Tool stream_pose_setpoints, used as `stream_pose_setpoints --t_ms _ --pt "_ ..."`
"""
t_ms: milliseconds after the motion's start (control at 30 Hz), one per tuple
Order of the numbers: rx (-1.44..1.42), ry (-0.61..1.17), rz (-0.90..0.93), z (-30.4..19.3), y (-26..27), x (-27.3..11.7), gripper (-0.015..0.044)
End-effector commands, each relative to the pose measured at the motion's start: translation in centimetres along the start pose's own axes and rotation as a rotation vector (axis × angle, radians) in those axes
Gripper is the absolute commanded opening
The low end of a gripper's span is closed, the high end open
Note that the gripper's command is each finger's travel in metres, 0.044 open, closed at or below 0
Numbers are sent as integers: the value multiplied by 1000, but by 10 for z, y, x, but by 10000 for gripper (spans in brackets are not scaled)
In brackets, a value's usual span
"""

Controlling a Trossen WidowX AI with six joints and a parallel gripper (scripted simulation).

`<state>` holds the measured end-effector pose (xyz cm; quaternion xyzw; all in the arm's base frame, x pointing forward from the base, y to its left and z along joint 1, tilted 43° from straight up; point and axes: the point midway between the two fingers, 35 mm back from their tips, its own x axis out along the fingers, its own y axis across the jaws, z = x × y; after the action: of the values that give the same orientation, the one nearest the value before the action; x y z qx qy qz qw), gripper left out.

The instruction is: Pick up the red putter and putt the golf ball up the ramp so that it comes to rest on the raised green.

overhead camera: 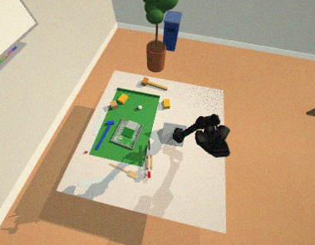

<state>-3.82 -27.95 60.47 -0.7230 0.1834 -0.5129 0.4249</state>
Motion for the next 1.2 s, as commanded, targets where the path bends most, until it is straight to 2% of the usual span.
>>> stream_pose_setpoints --t_ms 0,300,600,700,900,1033,1167 --pt "-337 35 -137 19 -48 -14 440" --pt "-1238 200 -516 117 -156 -66 440" --pt "-2018 484 -954 257 -199 -130 440" --pt "-2229 611 -1125 307 -196 -152 440" --pt "-2582 886 -1504 394 -155 -188 440" --pt "-2662 1138 -1821 447 -119 -217 440" --pt "-2599 1440 -2174 492 -72 -246 440"
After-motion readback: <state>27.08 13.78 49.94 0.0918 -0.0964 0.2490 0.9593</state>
